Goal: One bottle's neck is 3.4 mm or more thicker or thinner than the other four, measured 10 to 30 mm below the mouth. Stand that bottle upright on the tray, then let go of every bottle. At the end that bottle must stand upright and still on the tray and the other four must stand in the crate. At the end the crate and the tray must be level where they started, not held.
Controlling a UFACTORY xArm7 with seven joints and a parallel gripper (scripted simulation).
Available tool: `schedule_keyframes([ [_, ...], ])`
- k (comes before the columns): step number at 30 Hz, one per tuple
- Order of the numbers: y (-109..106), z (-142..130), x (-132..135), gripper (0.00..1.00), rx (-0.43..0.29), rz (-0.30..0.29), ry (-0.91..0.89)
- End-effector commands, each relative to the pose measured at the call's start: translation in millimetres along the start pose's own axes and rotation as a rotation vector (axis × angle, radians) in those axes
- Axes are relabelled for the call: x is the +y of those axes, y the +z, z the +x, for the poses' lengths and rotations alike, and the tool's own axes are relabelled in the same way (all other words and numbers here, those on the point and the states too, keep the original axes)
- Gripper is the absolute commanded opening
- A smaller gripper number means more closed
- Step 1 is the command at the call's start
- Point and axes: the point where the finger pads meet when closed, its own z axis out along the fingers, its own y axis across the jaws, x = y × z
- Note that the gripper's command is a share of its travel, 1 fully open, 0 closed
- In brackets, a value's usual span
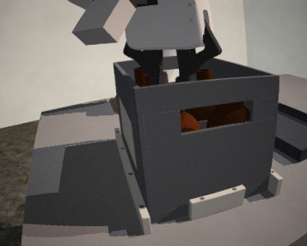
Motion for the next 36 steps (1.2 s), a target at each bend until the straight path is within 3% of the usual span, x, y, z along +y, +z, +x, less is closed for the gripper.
schedule_keyframes([
  [1,-2.4,0.8,-0.5,0.0,0.004,0.002,0.0],
  [16,-2.4,0.8,-0.5,0.0,0.004,0.002,0.0],
  [17,-2.4,0.8,-0.5,0.65,0.004,0.002,0.0],
  [36,-2.4,0.8,-0.5,0.65,0.004,0.002,0.0],
])
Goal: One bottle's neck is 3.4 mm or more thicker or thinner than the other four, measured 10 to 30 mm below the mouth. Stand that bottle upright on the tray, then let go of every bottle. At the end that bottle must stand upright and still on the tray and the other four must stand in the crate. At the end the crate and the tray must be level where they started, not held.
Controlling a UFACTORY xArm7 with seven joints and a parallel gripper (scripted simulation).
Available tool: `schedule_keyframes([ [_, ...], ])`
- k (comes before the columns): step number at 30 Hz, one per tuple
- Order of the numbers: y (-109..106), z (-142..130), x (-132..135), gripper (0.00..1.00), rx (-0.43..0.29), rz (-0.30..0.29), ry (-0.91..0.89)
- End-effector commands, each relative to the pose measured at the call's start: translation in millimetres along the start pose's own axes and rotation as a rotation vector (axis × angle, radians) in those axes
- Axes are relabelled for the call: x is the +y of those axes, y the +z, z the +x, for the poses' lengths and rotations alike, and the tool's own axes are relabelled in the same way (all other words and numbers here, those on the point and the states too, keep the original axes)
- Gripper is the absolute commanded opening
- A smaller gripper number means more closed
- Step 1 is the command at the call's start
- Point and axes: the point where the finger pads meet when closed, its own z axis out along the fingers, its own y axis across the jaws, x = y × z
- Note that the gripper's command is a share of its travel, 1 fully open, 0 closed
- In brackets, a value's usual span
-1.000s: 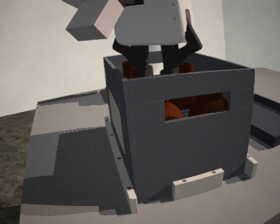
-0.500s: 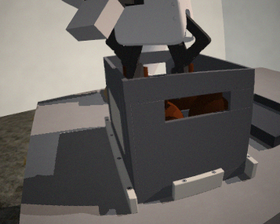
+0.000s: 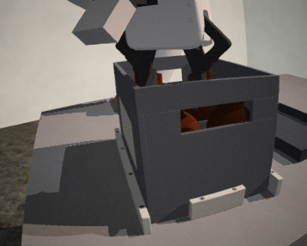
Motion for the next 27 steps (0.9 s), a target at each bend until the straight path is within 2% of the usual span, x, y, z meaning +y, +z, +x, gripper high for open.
schedule_keyframes([
  [1,-2.4,0.8,-0.5,0.65,0.004,0.002,0.0],
  [18,-2.9,0.8,-0.5,0.65,0.004,0.002,0.0],
  [27,-11.0,0.8,-0.5,0.65,0.004,0.002,0.0],
])
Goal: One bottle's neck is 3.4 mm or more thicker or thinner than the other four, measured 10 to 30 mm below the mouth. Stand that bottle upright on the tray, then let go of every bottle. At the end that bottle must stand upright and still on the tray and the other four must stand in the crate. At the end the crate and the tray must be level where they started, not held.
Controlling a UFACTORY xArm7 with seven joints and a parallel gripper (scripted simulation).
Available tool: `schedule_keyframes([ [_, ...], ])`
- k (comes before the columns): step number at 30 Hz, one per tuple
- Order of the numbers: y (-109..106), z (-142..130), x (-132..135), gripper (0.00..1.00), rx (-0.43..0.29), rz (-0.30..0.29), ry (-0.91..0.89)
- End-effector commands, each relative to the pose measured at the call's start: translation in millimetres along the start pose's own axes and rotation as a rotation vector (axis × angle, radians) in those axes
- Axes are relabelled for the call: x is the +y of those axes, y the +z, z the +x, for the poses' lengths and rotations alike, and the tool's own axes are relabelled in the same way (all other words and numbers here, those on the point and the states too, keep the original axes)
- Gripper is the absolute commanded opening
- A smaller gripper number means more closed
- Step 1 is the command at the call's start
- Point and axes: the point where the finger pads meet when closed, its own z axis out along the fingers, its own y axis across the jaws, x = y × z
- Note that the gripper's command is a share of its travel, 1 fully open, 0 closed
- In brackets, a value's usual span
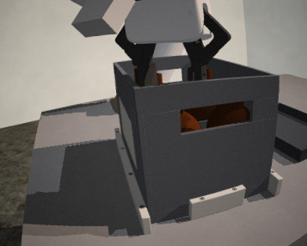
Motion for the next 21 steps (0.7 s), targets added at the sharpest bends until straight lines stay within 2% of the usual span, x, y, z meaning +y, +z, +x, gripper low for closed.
schedule_keyframes([
  [1,-5.1,0.6,-0.3,0.65,0.003,0.002,0.0],
  [15,-50.2,0.5,-0.2,0.65,0.003,0.002,0.0],
  [21,-62.2,0.5,-0.2,0.65,0.003,0.002,0.0],
])
